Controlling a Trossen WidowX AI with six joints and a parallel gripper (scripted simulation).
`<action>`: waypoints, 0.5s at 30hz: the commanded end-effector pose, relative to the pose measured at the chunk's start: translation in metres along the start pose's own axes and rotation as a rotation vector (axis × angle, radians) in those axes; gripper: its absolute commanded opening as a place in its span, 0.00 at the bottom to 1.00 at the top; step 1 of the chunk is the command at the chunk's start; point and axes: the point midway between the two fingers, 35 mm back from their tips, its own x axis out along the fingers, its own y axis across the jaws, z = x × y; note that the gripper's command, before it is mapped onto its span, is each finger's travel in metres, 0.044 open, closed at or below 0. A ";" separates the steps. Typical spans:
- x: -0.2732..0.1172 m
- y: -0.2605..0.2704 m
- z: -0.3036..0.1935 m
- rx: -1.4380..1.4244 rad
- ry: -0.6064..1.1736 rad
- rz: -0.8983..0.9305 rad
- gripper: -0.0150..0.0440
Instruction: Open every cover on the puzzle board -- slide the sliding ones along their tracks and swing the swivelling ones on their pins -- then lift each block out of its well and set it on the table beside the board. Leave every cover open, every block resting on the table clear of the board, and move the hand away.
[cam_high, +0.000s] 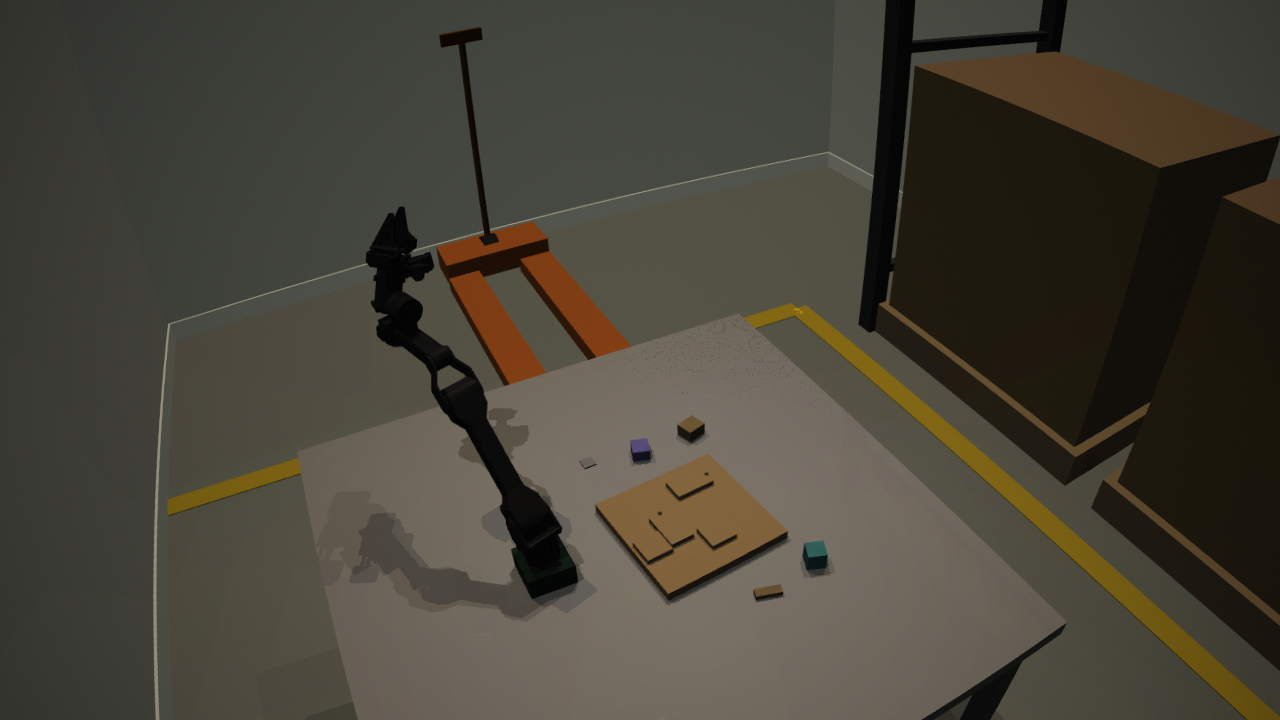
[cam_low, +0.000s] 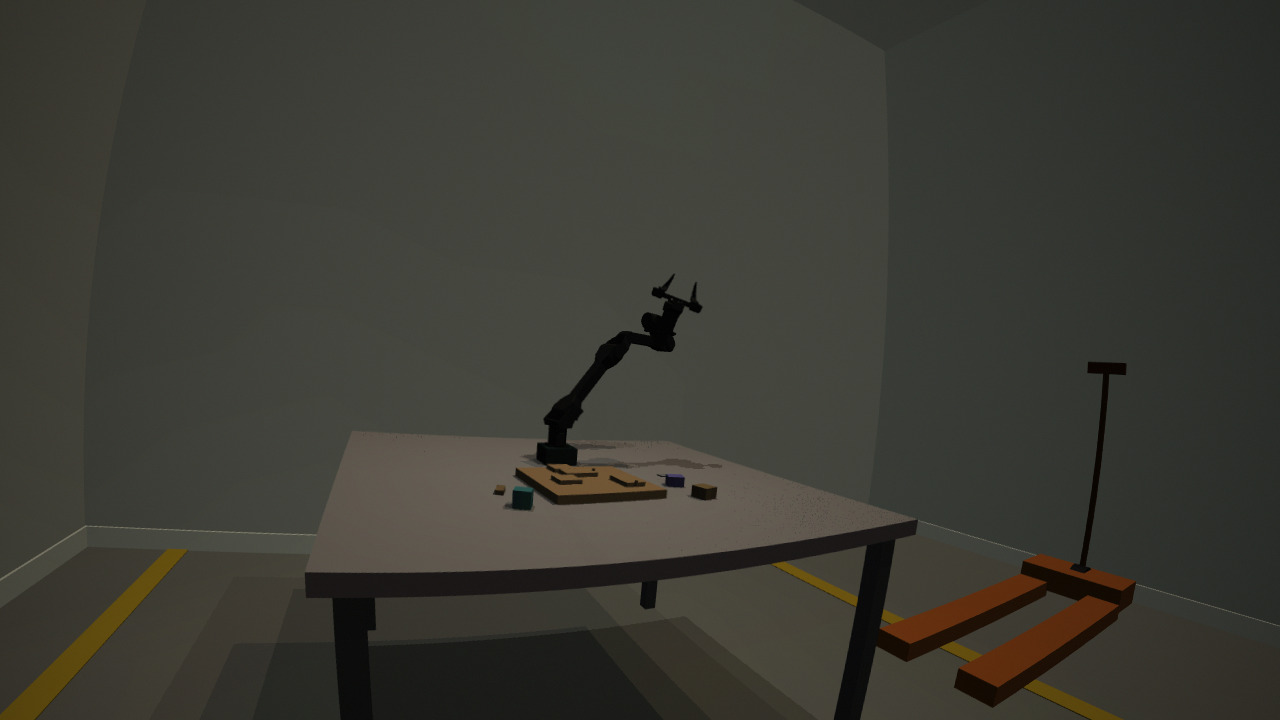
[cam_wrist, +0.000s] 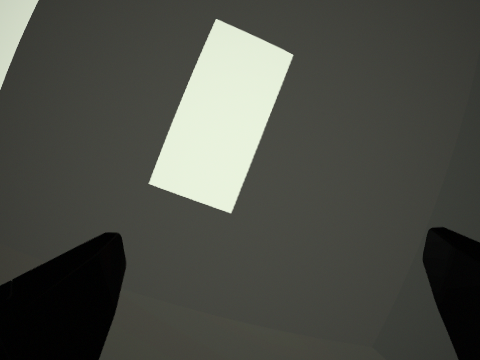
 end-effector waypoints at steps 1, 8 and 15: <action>0.000 -0.001 0.000 -0.003 0.001 -0.001 0.89; 0.008 -0.021 0.010 -0.102 0.037 -0.034 0.58; 0.015 -0.043 0.023 -0.212 0.075 -0.073 0.26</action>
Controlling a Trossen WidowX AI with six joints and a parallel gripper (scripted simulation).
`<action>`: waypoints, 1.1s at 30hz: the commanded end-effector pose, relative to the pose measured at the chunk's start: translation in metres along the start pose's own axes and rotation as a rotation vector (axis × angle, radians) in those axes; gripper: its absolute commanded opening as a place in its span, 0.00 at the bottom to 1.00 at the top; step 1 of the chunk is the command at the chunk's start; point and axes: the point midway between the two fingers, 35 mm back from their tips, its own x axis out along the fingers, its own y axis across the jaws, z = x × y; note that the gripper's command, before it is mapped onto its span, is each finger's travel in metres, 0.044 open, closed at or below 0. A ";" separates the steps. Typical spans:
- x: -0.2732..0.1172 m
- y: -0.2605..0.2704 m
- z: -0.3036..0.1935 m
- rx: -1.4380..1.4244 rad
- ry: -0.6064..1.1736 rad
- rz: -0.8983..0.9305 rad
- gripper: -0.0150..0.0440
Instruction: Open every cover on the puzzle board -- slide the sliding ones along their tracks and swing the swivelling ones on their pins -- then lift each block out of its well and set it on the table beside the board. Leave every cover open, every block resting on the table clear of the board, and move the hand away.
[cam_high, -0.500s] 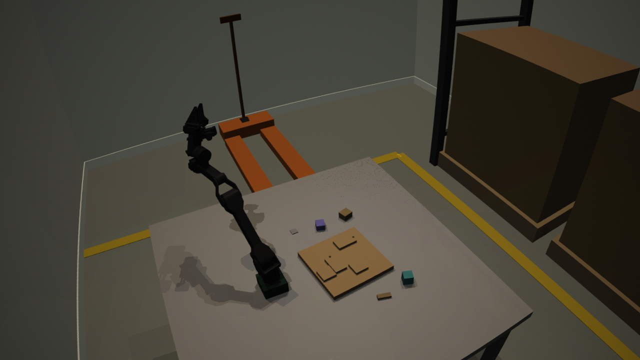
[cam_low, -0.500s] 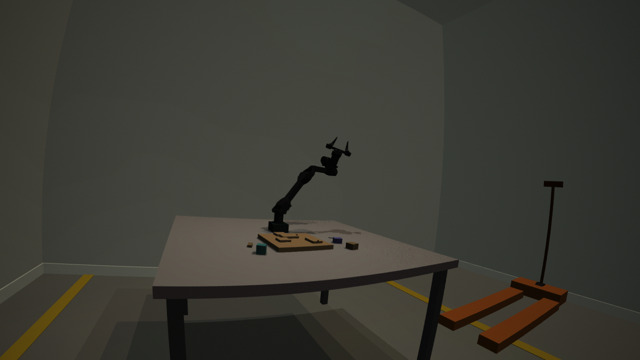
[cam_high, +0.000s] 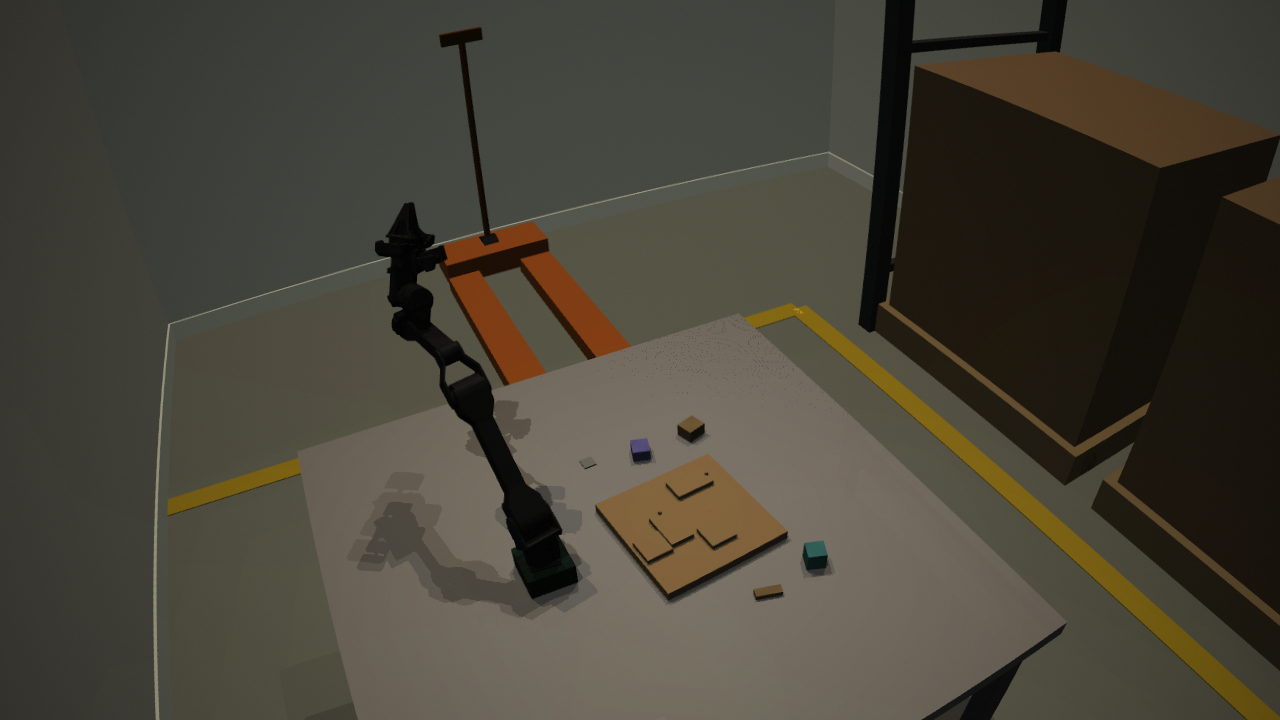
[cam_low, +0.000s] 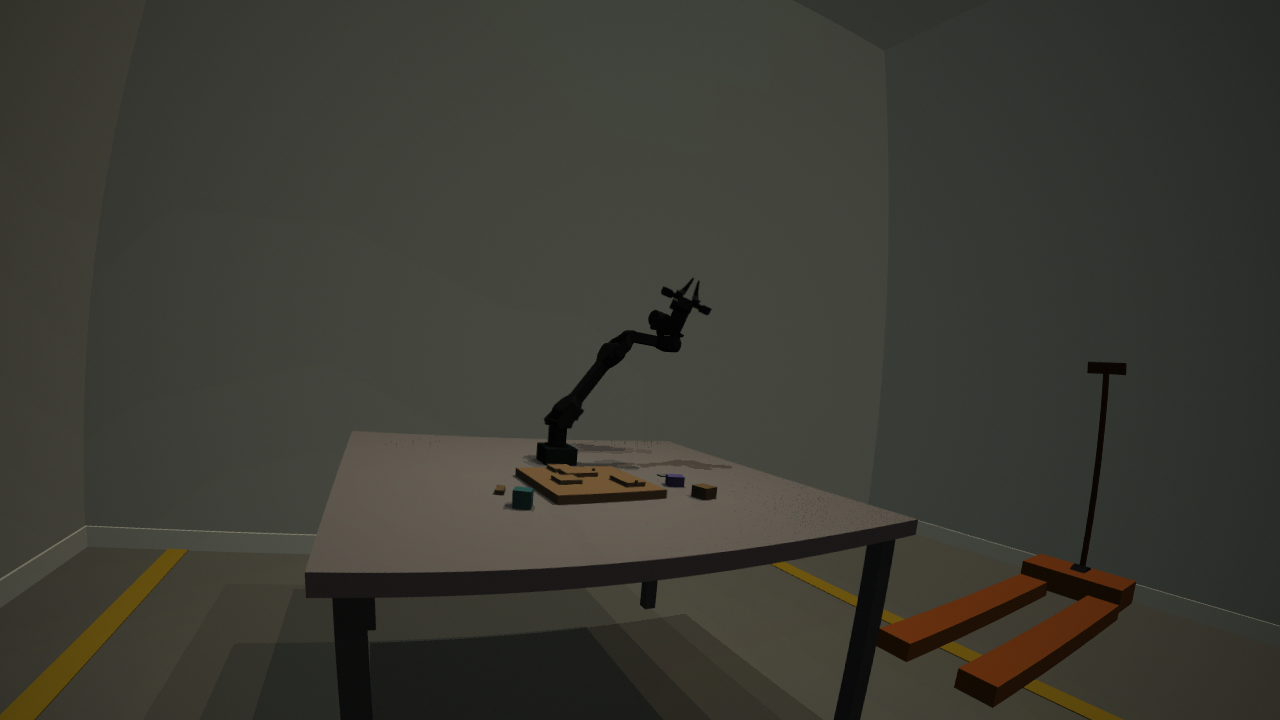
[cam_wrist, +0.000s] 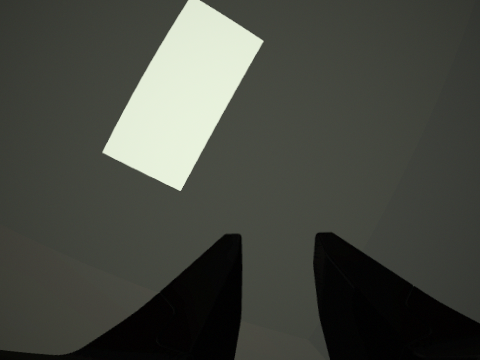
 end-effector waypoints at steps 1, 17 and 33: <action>0.005 -0.014 0.007 -0.075 0.027 -0.023 0.25; 0.020 -0.065 0.038 -0.322 0.107 -0.119 0.25; 0.026 -0.114 0.077 -0.561 0.190 -0.224 0.25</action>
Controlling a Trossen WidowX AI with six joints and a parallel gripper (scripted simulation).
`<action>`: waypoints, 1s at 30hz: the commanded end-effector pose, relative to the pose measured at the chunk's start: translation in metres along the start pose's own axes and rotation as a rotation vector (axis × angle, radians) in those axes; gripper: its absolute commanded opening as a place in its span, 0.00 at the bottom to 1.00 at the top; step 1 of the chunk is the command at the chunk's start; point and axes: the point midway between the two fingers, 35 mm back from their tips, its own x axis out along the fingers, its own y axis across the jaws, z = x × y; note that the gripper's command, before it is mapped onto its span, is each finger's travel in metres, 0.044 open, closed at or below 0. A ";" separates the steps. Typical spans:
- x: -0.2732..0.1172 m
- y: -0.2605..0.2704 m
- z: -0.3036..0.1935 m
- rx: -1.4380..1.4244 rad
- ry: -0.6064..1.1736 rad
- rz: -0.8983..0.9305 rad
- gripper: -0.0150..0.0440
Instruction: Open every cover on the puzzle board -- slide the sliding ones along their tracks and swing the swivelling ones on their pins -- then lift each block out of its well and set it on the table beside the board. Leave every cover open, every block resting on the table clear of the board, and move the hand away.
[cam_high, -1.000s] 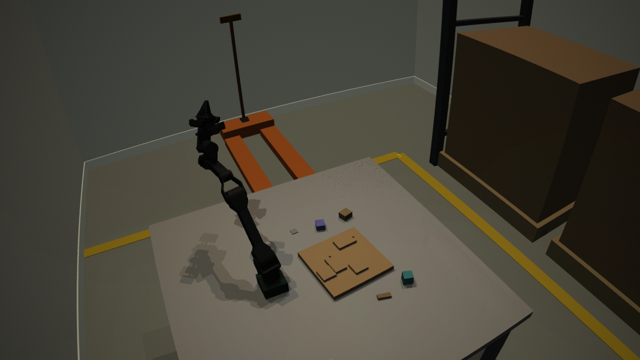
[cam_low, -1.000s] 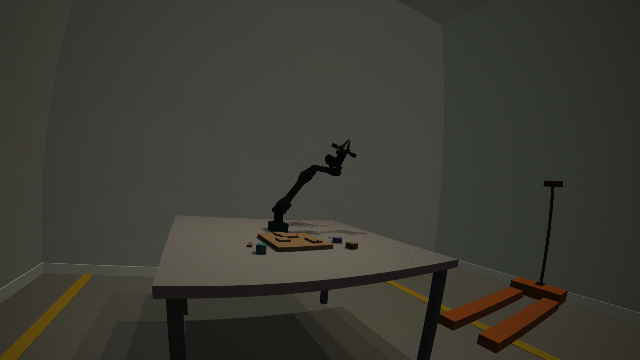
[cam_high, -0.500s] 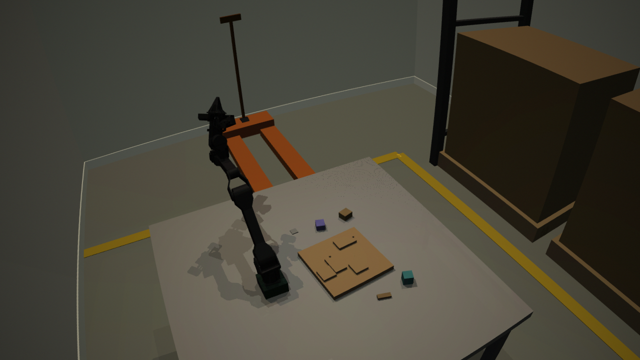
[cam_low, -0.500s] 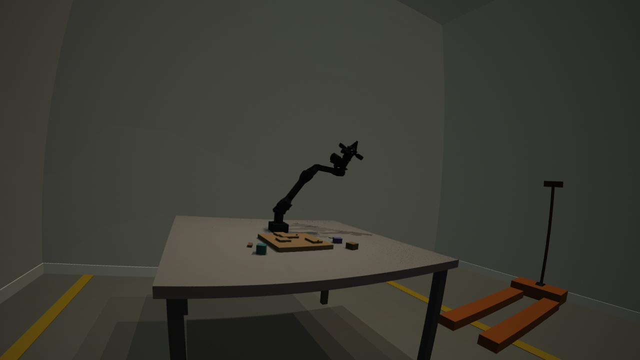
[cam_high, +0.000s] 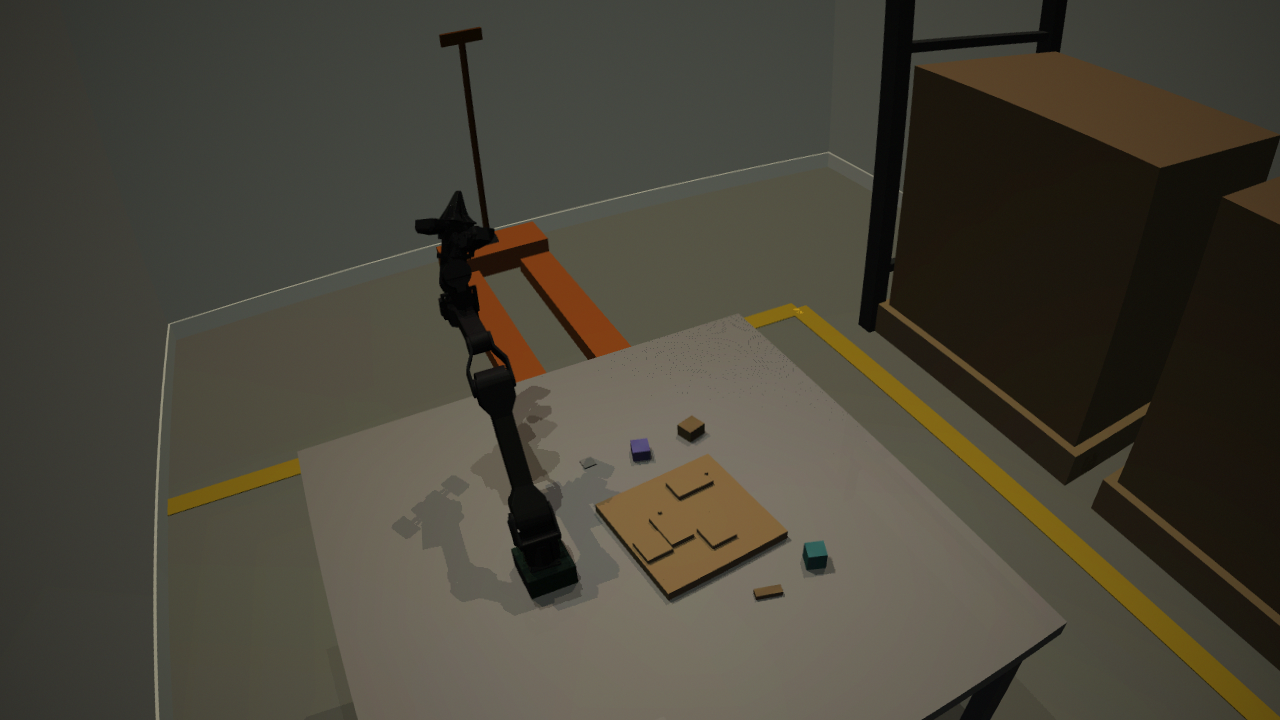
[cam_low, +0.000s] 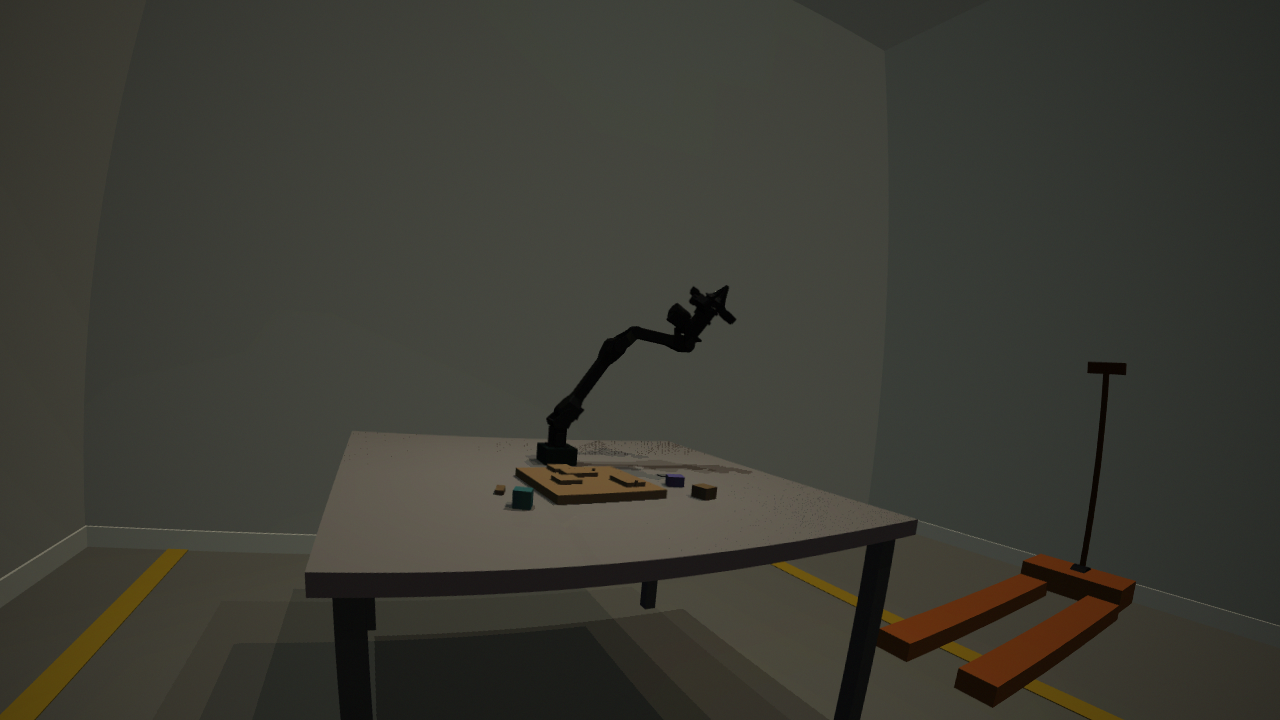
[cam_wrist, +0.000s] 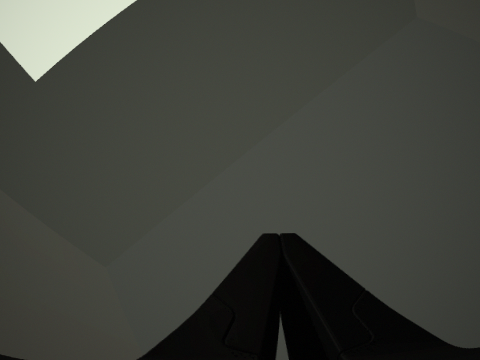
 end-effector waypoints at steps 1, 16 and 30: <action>0.002 -0.019 0.004 -0.069 0.032 -0.031 0.25; 0.009 -0.081 0.030 -0.266 0.089 -0.146 0.25; 0.006 -0.140 0.062 -0.445 0.152 -0.269 0.25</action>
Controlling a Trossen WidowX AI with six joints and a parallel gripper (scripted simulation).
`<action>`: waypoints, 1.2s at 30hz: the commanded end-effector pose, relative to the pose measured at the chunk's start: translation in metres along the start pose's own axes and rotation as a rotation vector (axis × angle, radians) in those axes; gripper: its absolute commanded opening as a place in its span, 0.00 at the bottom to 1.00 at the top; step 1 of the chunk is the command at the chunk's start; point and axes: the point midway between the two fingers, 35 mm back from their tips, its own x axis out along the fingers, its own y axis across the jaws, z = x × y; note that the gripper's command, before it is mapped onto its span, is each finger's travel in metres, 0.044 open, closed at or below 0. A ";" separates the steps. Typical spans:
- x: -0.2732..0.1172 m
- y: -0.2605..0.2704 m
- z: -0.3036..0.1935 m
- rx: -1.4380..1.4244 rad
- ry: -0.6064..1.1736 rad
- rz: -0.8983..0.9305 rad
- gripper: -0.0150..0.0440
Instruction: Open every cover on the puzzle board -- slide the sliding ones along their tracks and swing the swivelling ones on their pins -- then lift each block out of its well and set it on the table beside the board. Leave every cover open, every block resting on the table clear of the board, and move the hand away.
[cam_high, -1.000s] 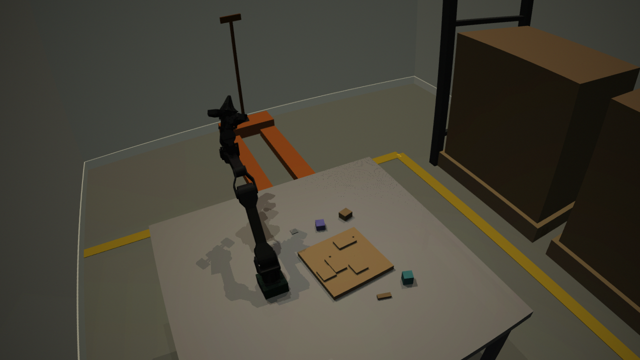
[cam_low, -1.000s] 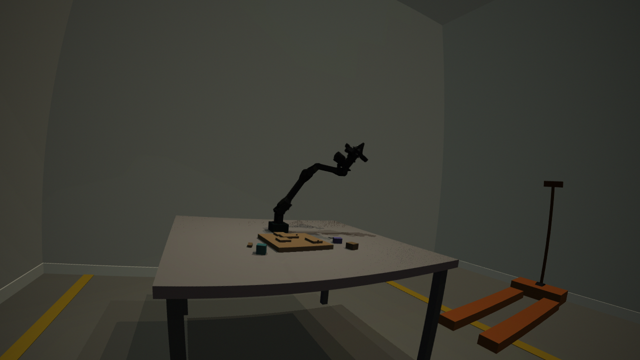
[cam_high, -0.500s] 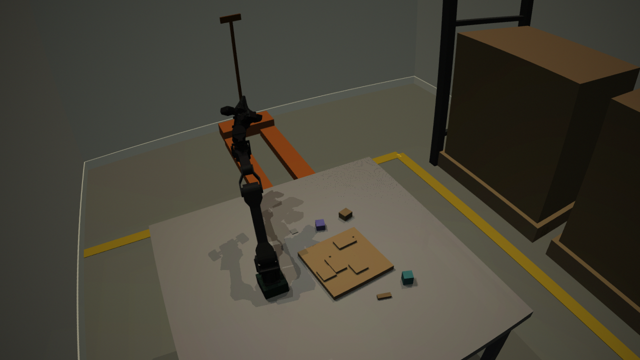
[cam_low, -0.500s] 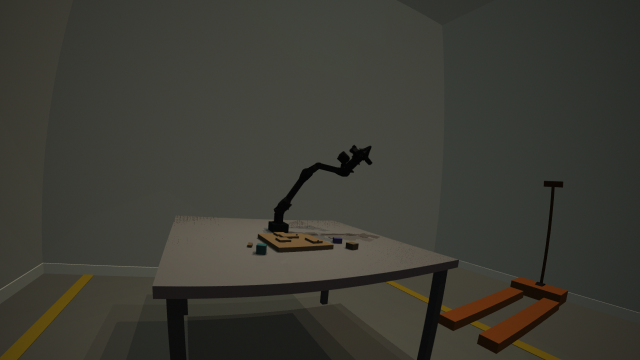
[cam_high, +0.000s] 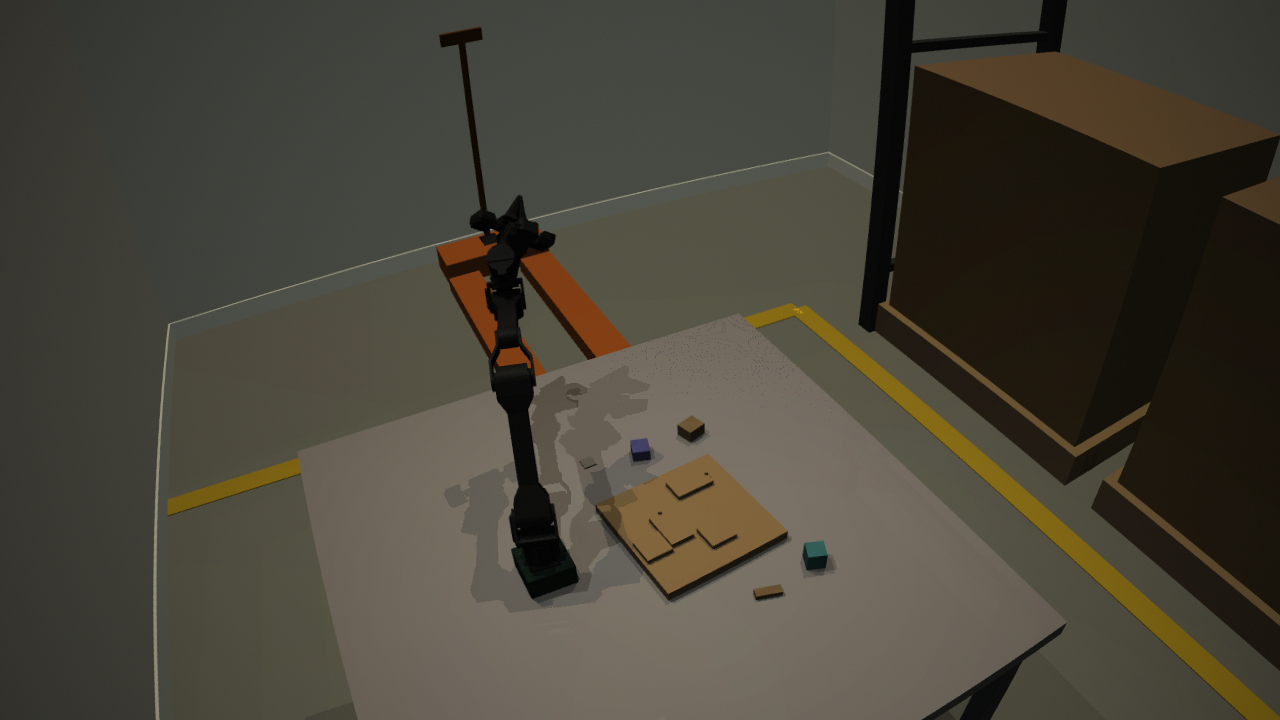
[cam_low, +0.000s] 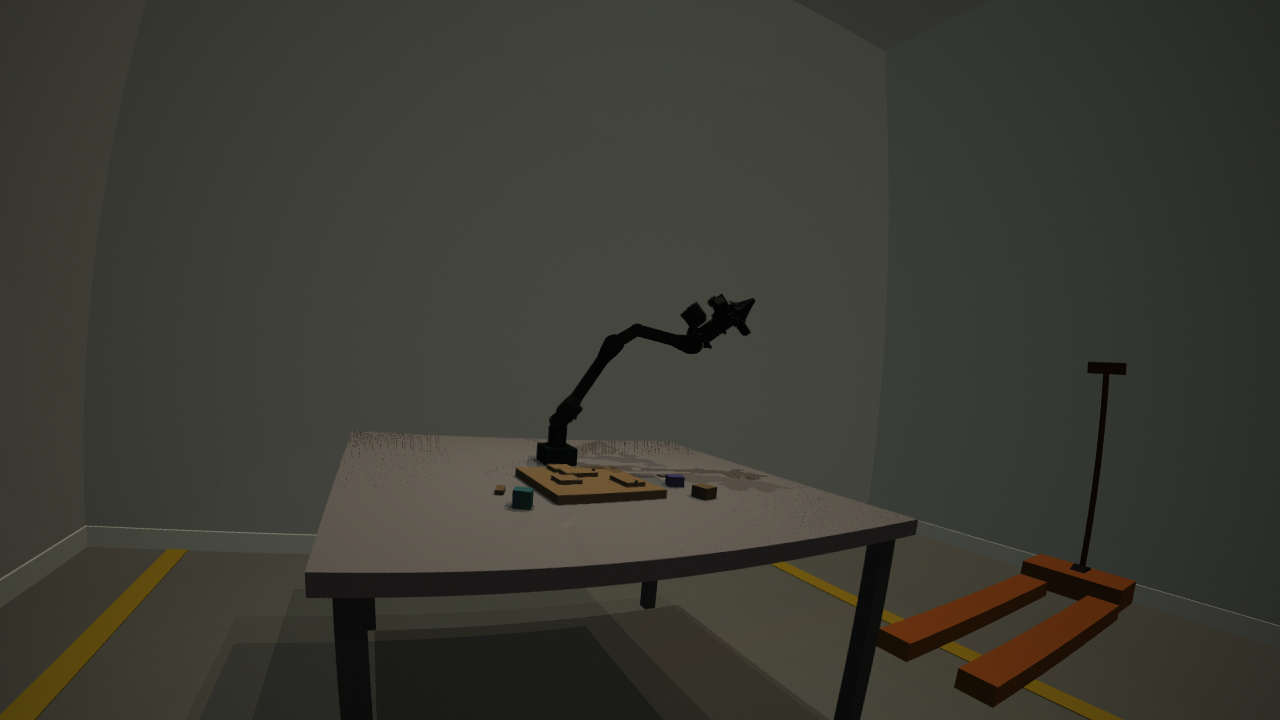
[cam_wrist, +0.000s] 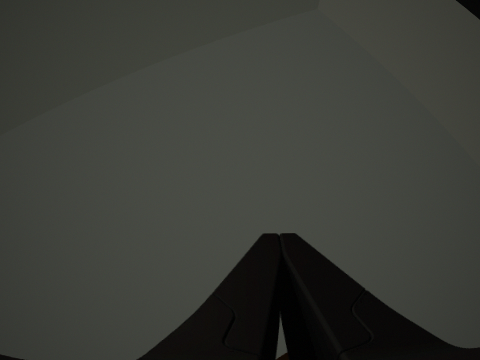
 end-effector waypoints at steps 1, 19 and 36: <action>0.001 -0.021 0.004 -0.063 0.026 -0.037 0.25; 0.000 -0.111 0.015 -0.281 0.149 -0.205 0.25; -0.018 -0.196 0.037 -0.458 0.278 -0.375 0.25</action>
